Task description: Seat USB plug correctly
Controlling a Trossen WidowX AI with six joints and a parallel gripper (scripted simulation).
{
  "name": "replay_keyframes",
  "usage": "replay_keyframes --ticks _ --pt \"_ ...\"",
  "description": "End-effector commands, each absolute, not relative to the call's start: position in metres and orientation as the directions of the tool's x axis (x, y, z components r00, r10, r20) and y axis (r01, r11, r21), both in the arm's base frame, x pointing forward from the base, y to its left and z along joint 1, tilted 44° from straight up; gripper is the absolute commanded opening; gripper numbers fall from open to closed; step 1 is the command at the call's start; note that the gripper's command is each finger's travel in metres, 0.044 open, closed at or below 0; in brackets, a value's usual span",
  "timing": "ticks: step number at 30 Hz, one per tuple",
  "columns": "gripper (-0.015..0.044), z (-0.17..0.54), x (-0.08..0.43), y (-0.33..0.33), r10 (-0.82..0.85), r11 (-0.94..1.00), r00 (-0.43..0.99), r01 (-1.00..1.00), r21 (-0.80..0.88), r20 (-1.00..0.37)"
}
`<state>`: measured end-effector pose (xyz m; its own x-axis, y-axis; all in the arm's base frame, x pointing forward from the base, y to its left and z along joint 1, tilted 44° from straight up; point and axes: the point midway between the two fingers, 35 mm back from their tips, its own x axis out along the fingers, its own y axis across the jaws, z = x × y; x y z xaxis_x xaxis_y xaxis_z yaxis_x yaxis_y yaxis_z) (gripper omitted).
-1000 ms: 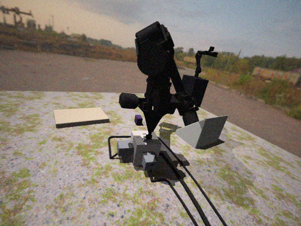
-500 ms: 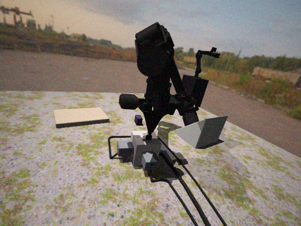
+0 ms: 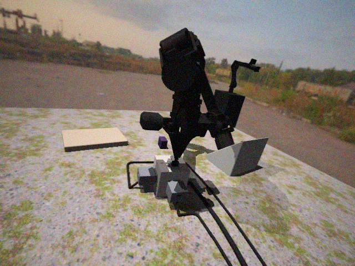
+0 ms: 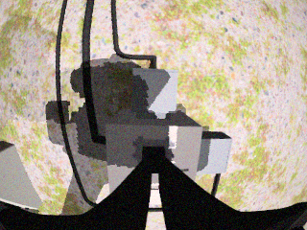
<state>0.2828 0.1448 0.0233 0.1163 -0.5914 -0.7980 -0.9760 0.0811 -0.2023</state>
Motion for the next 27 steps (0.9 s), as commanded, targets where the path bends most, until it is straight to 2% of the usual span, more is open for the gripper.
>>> replay_keyframes --ticks 1,27 --pt "0.0 0.023 0.2834 0.1442 -0.592 0.076 0.119 -0.976 -0.203 -0.797" --pt "0.0 0.0208 0.2837 0.1421 -0.592 0.076 0.119 -0.976 -0.203 -0.797"
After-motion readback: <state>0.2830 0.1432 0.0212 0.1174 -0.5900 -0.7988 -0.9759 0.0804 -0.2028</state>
